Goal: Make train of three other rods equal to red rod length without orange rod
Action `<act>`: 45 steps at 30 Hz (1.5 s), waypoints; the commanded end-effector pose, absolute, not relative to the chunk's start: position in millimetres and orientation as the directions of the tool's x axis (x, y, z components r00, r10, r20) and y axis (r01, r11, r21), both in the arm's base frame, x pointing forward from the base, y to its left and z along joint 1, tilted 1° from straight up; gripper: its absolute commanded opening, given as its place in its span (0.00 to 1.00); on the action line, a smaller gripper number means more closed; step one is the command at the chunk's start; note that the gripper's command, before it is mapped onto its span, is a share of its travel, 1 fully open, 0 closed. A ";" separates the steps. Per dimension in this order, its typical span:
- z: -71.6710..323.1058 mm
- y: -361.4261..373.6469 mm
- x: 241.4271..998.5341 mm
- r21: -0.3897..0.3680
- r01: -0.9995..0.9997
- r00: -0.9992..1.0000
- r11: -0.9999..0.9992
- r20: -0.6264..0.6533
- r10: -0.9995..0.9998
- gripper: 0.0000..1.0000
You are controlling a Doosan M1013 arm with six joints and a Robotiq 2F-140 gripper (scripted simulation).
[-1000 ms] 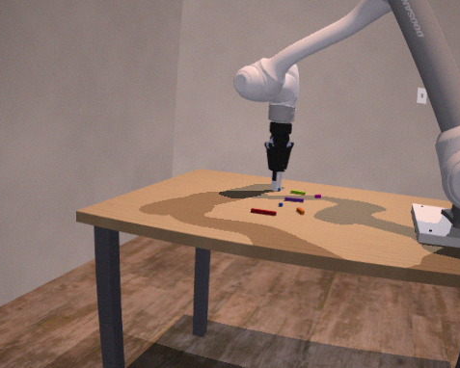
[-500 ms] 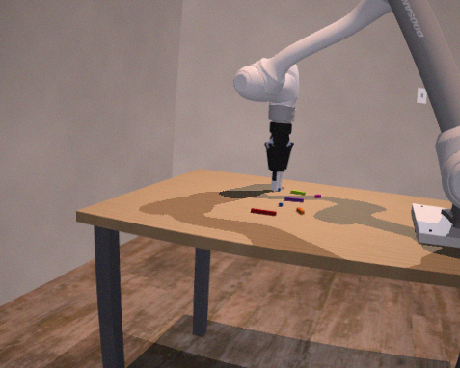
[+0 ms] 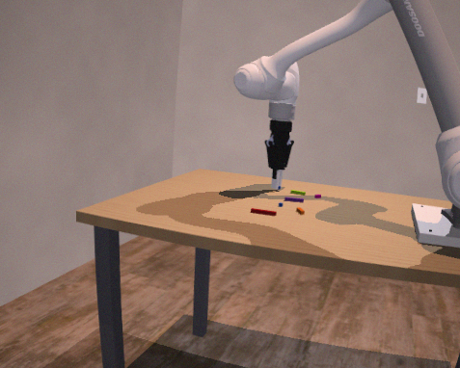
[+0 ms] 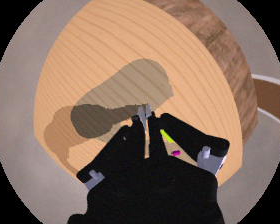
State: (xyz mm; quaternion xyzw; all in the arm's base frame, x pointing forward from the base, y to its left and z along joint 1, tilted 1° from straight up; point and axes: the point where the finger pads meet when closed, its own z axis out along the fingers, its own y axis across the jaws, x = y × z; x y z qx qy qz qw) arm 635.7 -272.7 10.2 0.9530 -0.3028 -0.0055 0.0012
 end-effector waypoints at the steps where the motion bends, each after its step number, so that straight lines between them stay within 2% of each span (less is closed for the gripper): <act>1: 22.7 -272.6 635.9 0.005 -0.577 0.817 -0.817 -0.010 -0.577 0.03; 4: 28.8 -272.6 636.0 0.005 -0.577 0.817 -0.817 -0.010 -0.577 0.03; 15: 99.6 -272.8 636.8 0.005 -0.577 0.817 -0.817 -0.010 -0.577 0.03; 28: 103.5 -271.3 636.9 0.005 -0.575 0.818 -0.818 -0.010 -0.575 0.03; 45: 104.7 -84.7 624.7 0.001 -0.241 0.970 -0.971 -0.011 -0.241 0.03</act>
